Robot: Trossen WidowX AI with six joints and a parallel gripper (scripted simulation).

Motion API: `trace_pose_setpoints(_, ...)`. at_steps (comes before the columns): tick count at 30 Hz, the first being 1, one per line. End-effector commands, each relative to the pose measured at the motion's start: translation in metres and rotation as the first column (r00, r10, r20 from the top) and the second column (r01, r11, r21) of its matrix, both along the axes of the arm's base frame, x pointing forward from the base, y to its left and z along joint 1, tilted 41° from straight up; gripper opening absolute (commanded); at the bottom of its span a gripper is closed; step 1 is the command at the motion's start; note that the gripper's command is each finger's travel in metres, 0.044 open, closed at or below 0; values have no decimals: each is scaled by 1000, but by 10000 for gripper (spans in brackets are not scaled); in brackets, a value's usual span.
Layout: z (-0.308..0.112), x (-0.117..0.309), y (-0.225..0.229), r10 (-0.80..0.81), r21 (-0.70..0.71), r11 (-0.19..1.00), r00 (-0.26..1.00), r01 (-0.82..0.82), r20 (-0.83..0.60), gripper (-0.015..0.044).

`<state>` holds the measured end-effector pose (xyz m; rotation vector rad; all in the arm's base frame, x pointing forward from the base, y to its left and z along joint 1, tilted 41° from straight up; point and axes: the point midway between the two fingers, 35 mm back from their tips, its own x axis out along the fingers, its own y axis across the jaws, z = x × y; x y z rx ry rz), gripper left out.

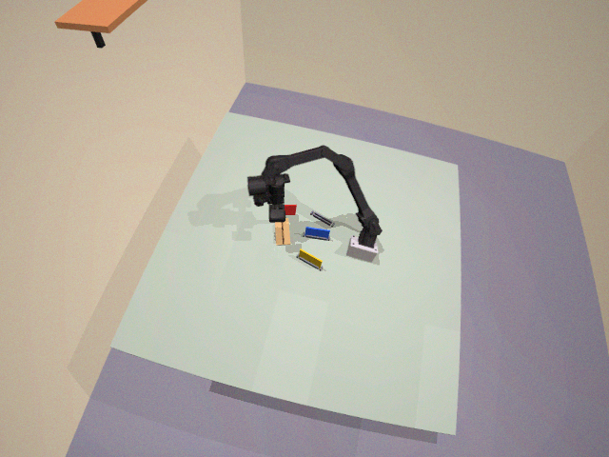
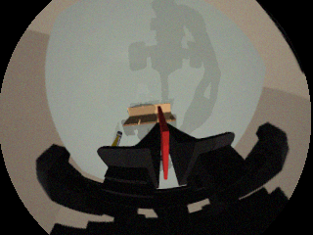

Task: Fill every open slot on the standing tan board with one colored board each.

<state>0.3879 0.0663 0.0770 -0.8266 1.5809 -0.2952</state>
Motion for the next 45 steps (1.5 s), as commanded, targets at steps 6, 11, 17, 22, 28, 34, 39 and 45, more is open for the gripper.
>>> trace_pose_setpoints(6, -8, 2, -5, 8, 4, 1000, 1000, -8, -6, 0)
trace_pose_setpoints(11, -15, 2, -11, 8, 3, 1000, 1000, -8, -6, 0)
trace_pose_setpoints(17, -17, 2, -13, 8, 3, 1000, 1000, -8, -6, 0)
trace_pose_setpoints(22, -21, 2, -16, 8, 3, 1000, 1000, -8, -6, 0)
trace_pose_setpoints(28, -25, 2, -20, 8, 3, 1000, 1000, -8, -6, 0)
trace_pose_setpoints(34, -30, 2, -24, 8, 3, 1000, 1000, -8, -6, 0)
trace_pose_setpoints(39, -34, 3, -27, 8, 2, 1000, 1000, -8, -6, 0)
trace_pose_setpoints(45, -38, 3, -32, 8, 2, 1000, 1000, -8, -5, 0)
